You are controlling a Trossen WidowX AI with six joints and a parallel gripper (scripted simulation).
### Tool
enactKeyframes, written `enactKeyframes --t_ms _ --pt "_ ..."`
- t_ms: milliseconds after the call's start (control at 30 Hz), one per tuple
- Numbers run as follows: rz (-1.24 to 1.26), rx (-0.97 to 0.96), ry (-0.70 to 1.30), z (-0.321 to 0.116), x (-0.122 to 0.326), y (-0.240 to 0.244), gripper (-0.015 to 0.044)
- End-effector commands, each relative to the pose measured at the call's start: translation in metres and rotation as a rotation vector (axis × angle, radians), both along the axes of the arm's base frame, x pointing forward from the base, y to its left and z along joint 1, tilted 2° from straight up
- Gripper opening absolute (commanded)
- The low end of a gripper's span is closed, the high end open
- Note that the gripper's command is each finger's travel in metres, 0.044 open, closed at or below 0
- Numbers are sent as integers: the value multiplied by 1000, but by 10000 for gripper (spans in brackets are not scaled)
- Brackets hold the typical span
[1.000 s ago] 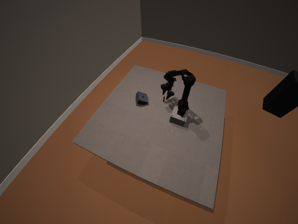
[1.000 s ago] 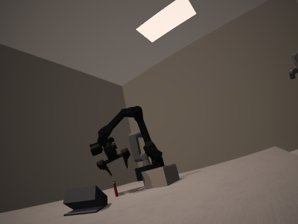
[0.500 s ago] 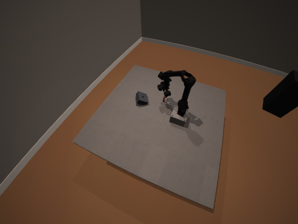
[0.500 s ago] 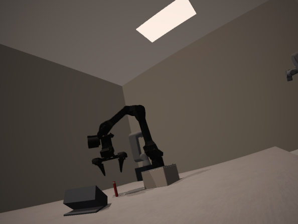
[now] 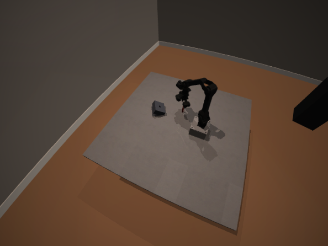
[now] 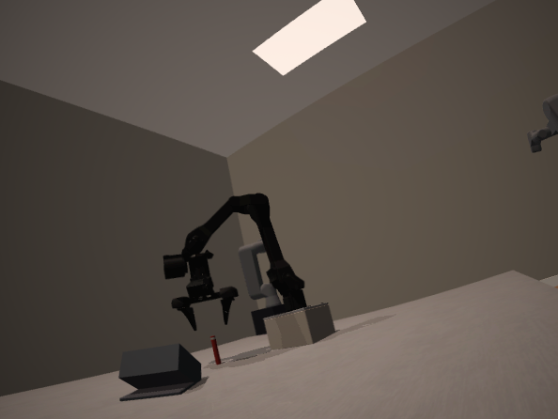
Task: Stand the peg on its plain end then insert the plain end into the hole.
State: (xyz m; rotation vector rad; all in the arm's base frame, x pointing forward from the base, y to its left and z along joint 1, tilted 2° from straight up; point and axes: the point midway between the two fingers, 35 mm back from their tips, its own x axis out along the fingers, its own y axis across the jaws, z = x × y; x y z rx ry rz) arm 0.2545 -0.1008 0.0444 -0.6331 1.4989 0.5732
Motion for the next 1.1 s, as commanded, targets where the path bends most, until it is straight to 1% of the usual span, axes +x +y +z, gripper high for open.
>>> enactKeyframes --t_ms 0,1067 --pt "-7 -4 4 -5 -1 -1 440" --pt "-7 -4 4 -55 0 -3 440"
